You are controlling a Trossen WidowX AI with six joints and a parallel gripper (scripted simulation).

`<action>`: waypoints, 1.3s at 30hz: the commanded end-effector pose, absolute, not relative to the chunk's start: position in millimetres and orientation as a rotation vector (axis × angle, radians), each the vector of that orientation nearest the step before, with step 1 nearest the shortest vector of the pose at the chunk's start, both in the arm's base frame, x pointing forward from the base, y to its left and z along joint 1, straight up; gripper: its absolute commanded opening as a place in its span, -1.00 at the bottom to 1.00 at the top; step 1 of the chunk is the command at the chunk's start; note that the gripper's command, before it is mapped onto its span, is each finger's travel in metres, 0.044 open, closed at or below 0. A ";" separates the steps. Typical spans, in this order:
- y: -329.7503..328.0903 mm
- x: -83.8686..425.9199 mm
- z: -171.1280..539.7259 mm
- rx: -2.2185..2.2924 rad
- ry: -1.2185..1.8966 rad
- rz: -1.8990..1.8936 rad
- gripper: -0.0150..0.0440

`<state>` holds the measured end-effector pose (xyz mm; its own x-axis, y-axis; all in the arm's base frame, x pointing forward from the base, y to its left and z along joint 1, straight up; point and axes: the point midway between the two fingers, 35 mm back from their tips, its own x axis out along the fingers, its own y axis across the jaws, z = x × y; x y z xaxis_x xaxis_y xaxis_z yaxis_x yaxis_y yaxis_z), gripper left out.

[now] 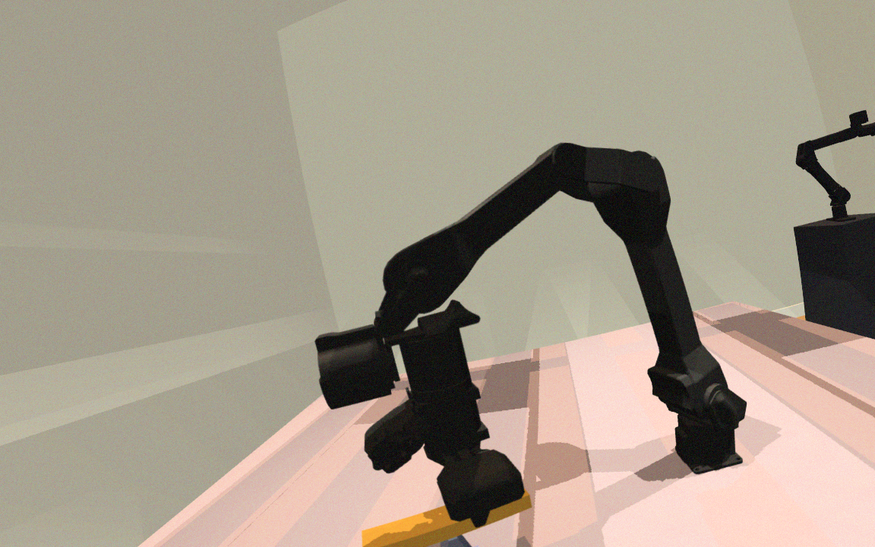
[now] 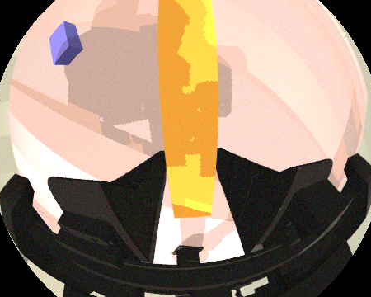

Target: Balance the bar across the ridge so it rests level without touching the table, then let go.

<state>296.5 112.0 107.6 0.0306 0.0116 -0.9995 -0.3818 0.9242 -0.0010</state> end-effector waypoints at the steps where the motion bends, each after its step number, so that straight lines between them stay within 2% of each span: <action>1: 112.0 296.5 107.6 -0.302 1.517 0.310 0.14; 12: 112.0 296.5 107.6 -0.302 1.517 0.310 0.14; 22: 112.0 296.5 107.6 -0.302 1.517 0.310 1.00; 26: 112.4 297.5 114.6 -0.302 1.517 0.310 1.00; 34: 111.5 294.9 200.6 -0.301 1.517 0.310 1.00; 39: 110.9 293.5 207.5 -0.301 1.517 0.310 1.00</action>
<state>295.6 111.7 204.8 0.0460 0.0172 -0.9988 -0.3819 0.9242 -0.0017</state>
